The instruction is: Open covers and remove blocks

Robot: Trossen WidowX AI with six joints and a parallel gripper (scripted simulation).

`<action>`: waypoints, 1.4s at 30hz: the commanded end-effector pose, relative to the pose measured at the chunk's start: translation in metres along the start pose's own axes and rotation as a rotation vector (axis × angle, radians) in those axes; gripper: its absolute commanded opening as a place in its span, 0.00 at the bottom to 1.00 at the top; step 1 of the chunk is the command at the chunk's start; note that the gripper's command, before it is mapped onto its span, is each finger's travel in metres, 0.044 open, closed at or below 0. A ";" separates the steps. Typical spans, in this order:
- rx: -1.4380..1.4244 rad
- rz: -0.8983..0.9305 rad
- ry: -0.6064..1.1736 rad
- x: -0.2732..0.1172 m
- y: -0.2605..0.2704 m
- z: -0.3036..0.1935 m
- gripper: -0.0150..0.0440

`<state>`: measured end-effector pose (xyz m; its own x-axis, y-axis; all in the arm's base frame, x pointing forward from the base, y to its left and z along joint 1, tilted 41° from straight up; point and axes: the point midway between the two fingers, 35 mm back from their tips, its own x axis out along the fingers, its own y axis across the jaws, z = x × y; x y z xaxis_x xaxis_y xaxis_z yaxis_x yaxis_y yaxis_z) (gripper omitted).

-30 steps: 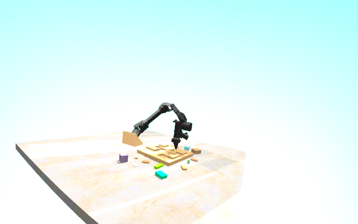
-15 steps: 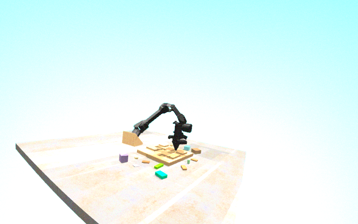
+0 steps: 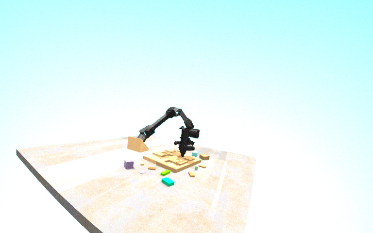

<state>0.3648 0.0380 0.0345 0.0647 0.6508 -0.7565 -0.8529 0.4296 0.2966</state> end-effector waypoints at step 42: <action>1.681 0.004 0.002 0.003 0.008 -0.013 0.25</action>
<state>0.3538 0.0338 0.0285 0.0678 0.6515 -0.7557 0.5706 0.5960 0.5650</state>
